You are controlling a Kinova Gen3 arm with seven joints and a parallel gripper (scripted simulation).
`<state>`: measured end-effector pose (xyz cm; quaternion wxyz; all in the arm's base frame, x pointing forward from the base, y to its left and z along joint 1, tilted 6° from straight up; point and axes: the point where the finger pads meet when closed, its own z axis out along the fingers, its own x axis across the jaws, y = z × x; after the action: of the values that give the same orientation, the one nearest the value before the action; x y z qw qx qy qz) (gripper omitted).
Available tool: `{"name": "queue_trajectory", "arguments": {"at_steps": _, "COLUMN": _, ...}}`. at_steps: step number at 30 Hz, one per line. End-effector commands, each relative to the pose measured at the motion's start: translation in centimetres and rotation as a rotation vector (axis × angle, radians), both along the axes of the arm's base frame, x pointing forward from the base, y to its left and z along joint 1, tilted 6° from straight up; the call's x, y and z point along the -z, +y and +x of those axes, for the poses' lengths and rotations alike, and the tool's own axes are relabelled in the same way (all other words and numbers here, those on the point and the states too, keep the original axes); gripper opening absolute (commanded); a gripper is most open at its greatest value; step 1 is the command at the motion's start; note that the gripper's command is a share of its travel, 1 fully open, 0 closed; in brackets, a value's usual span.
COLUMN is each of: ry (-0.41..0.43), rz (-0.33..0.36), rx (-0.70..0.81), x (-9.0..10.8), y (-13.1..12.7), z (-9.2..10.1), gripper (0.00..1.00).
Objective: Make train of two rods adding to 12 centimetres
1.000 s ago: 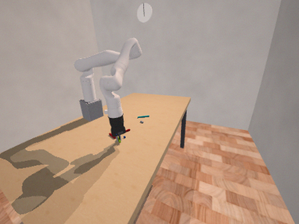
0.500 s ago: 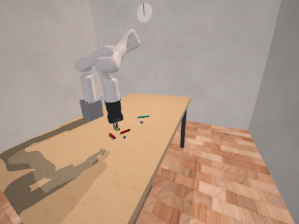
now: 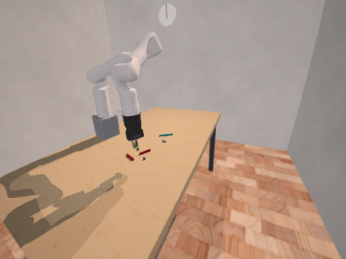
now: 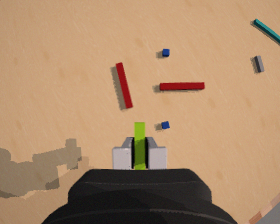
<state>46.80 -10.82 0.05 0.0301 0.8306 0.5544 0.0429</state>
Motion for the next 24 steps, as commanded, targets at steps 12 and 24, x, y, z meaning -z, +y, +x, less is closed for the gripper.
{"name": "queue_trajectory", "arguments": {"at_steps": 12, "ry": -0.004, "rz": 0.021, "rx": 0.102, "x": 0.5, "y": 9.5, "z": -2.3, "gripper": 0.24}}
{"name": "queue_trajectory", "arguments": {"at_steps": 24, "ry": -0.002, "rz": 0.035, "rx": 0.226, "x": 1.1, "y": 18.3, "z": -7.2, "gripper": 0.24}}
